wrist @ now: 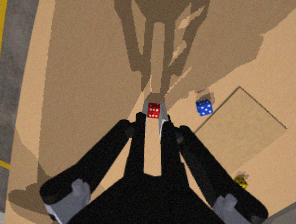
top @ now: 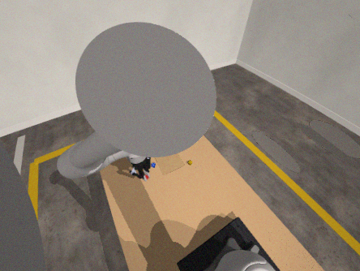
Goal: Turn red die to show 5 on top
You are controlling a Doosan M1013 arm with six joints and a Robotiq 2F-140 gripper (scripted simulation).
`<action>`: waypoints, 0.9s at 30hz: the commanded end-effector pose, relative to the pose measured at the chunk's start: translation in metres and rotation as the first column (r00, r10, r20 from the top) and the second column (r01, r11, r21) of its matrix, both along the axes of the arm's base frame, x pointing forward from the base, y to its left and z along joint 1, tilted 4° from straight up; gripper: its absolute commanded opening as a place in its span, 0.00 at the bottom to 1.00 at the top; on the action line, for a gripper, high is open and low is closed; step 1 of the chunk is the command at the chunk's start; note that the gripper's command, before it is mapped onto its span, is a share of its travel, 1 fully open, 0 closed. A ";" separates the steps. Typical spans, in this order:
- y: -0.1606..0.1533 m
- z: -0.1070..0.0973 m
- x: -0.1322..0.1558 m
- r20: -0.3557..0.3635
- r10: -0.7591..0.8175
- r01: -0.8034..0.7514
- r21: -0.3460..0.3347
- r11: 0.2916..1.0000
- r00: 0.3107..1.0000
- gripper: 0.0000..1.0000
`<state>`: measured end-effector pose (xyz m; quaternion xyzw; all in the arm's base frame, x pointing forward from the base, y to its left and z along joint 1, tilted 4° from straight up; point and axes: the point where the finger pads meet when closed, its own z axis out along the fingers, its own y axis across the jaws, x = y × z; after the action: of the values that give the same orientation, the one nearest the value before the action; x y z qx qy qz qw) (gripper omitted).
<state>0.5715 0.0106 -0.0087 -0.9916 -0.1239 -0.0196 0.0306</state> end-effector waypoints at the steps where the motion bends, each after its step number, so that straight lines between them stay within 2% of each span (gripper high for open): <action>1: 0.000 0.003 0.000 0.000 0.000 0.000 0.000 1.000 1.000 0.09; 5: -0.001 0.019 -0.001 0.000 0.000 0.000 0.000 1.000 1.000 0.09; 9: -0.003 0.047 -0.001 0.000 0.000 0.000 0.000 1.000 1.000 0.09; 11: -0.003 0.047 -0.001 0.000 0.000 0.000 0.000 1.000 1.000 0.09; 18: -0.006 0.092 -0.003 0.000 0.000 0.000 0.000 1.000 1.000 0.09; 21: -0.006 0.099 -0.003 0.000 0.000 0.000 0.000 1.000 1.000 0.09; 27: -0.007 0.100 -0.003 0.000 0.000 0.000 0.000 1.000 1.000 0.09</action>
<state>0.5685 0.0041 0.0899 -0.9916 -0.1239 -0.0196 0.0306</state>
